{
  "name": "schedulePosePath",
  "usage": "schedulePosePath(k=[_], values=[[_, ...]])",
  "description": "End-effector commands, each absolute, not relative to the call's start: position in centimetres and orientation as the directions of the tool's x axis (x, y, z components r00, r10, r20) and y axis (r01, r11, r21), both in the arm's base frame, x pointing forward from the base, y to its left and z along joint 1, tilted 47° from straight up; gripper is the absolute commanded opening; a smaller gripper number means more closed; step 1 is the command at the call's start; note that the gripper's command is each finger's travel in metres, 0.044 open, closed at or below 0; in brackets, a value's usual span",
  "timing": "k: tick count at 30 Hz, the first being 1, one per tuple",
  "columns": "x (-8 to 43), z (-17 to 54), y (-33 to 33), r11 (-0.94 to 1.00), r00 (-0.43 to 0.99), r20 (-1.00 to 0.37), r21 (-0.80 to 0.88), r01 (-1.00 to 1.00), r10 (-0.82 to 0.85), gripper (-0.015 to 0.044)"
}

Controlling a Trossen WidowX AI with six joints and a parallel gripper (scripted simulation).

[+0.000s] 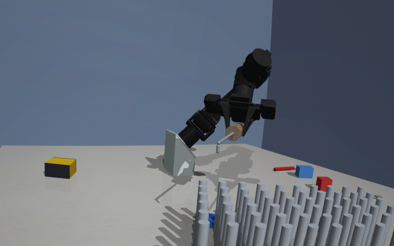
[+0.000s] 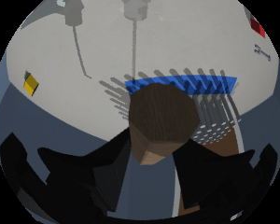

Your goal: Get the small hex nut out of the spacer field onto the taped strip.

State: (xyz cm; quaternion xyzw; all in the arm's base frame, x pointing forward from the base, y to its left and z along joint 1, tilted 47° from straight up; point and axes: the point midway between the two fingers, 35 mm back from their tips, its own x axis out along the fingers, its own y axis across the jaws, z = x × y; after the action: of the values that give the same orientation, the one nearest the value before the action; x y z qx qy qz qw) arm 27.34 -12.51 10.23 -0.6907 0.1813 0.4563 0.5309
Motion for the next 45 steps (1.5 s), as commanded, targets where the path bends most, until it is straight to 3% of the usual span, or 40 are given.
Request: schedulePosePath(k=[1, 23, 45], values=[[27.8, 9.4, -14.6, -0.362, 0.511, -0.833, -0.552, -0.751, 0.212, 0.0000], [28.0, 2.4, -23.5, -0.283, 0.446, -0.877, -0.480, -0.831, 0.177, 0.0000], [24.8, -7.1, -30.6, -0.182, 0.384, -0.907, -0.413, -0.893, 0.171, 0.0000]])
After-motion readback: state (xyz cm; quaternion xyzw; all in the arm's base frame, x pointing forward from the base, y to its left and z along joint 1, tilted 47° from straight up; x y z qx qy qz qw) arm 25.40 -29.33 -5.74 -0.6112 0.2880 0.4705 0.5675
